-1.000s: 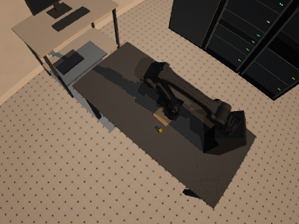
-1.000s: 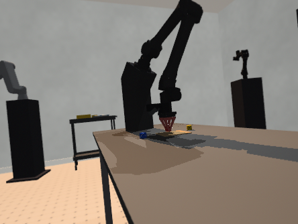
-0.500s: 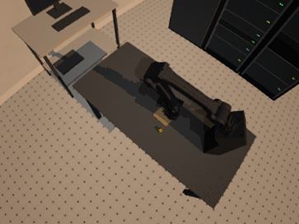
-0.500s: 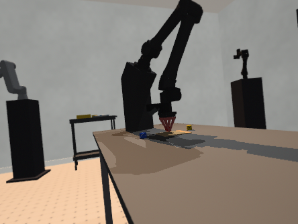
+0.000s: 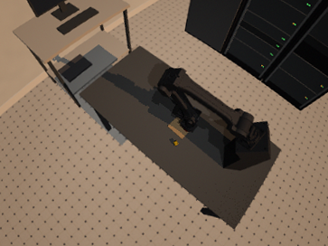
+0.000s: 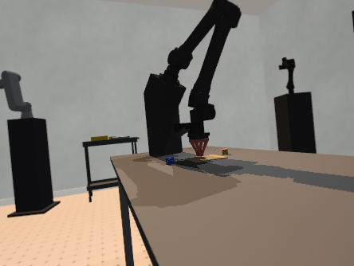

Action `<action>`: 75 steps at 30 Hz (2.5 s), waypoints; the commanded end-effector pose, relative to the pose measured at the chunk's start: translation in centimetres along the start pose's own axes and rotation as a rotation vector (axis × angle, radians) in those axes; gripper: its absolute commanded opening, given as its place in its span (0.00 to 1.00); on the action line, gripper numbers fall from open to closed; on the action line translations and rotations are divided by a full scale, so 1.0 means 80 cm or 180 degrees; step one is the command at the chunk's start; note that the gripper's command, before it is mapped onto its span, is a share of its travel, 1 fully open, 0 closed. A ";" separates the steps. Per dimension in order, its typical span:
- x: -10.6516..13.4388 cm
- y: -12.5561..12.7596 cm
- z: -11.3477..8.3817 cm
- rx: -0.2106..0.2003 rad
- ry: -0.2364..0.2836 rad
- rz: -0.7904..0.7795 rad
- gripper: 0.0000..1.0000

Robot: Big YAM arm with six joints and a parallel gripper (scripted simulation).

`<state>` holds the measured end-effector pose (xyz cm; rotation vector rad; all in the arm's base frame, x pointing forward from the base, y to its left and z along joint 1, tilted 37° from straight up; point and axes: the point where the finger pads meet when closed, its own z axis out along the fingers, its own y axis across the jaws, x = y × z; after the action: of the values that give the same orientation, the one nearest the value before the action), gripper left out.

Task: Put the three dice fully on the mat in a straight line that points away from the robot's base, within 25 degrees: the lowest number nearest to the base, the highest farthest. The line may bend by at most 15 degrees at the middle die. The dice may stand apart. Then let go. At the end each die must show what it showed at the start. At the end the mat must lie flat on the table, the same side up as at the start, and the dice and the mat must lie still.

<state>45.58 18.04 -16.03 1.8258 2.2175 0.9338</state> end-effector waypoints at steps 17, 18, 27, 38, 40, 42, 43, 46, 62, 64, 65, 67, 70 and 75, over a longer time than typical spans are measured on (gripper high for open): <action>0.006 -0.004 0.005 0.0009 0.0006 -0.0003 0.20; 0.006 -0.004 0.005 0.0009 0.0006 -0.0003 0.20; 0.006 -0.004 0.005 0.0009 0.0006 -0.0003 0.20; 0.006 -0.004 0.005 0.0009 0.0006 -0.0004 0.20; 0.006 -0.004 0.005 0.0009 0.0006 -0.0004 0.20; 0.006 -0.004 0.005 0.0009 0.0006 -0.0004 0.20; 0.006 -0.004 0.005 0.0009 0.0006 -0.0004 0.20; 0.006 -0.004 0.005 0.0009 0.0006 -0.0004 0.20; 0.006 -0.004 0.005 0.0009 0.0006 -0.0004 0.36; 0.006 -0.004 0.005 0.0009 0.0006 -0.0005 0.36; 0.006 -0.004 0.005 0.0009 0.0006 -0.0005 0.39; 0.006 -0.004 0.005 0.0009 0.0006 -0.0005 0.39; 0.006 -0.004 0.005 0.0009 0.0006 -0.0005 0.39; 0.007 -0.004 0.003 0.0006 0.0007 -0.0007 0.39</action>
<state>45.65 18.12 -16.25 1.8259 2.2183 0.9331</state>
